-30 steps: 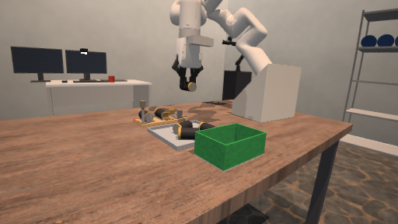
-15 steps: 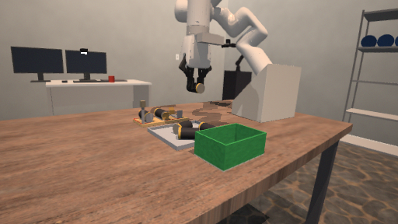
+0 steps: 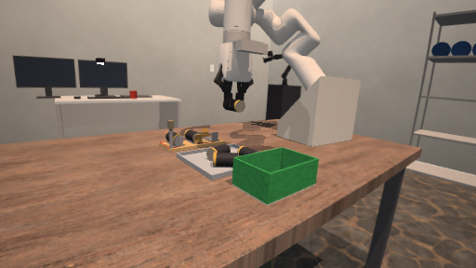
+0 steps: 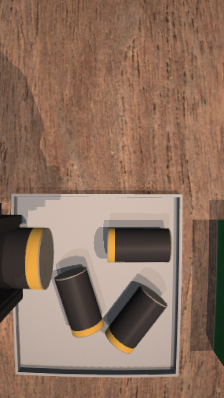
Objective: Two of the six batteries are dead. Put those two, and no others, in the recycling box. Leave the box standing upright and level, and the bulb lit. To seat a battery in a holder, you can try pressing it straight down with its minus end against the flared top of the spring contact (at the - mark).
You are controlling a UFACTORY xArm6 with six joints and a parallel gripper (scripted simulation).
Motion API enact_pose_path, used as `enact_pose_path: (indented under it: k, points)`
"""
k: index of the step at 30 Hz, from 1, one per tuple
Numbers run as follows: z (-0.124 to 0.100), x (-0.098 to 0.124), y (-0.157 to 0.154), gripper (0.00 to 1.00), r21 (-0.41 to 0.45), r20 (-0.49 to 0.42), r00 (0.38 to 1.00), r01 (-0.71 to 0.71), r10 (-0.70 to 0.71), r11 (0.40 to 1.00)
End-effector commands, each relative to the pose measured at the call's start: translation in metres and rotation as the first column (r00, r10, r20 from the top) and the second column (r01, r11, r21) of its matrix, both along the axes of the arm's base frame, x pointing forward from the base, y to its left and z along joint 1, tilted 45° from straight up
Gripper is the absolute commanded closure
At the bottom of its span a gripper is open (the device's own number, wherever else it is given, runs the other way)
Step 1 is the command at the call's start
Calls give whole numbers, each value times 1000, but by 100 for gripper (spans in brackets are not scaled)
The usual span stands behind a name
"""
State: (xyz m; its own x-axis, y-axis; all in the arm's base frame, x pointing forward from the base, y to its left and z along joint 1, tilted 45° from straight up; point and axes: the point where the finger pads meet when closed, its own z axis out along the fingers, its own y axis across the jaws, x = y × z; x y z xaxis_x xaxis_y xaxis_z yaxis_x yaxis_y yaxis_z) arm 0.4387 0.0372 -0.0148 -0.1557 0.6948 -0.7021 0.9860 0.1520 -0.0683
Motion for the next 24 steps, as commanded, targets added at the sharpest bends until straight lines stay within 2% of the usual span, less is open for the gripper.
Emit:
enact_pose_path:
  k: [1,3,6,8,24]
  points:
    - [-17,2,-17,72,1,2,1000,-1,1,1000]
    - [-17,2,-17,72,1,2,1000,-1,1,1000]
    - [-45,5,-44,72,1,2,1000,-1,1,1000]
    - [-53,6,-52,72,1,2,1000,-1,1,1000]
    - [-54,6,-53,72,1,2,1000,-1,1,1000]
